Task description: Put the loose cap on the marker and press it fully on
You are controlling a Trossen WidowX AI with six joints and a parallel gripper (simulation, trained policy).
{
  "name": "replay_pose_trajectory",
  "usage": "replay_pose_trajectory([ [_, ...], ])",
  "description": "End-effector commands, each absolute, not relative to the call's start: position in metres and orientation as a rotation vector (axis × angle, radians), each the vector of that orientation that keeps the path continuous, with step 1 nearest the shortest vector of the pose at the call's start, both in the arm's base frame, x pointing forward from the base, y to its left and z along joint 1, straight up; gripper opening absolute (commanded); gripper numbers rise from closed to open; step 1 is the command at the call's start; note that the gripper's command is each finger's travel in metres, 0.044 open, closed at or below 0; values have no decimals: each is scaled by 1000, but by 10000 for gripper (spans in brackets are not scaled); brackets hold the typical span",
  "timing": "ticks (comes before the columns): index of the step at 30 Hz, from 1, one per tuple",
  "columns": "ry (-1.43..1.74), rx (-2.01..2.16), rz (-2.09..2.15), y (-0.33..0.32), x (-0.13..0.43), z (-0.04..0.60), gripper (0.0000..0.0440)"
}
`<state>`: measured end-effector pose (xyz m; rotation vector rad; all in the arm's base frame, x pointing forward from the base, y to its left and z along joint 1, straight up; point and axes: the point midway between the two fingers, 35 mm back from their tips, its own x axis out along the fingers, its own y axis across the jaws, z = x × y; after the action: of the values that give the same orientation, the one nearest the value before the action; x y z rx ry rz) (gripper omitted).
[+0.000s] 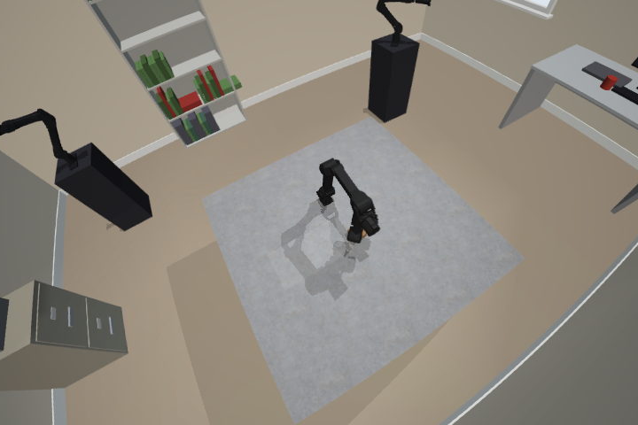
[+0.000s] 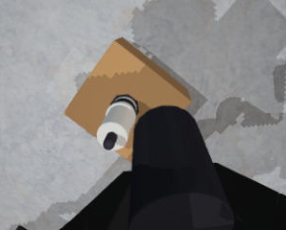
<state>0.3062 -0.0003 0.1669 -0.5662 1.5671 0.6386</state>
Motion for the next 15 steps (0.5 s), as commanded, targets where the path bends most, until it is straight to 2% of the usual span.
replay_pose_trajectory([
  [1, 1581, -572, 660, 13, 295, 170, 0],
  [15, 1601, -585, 677, 19, 279, 167, 0],
])
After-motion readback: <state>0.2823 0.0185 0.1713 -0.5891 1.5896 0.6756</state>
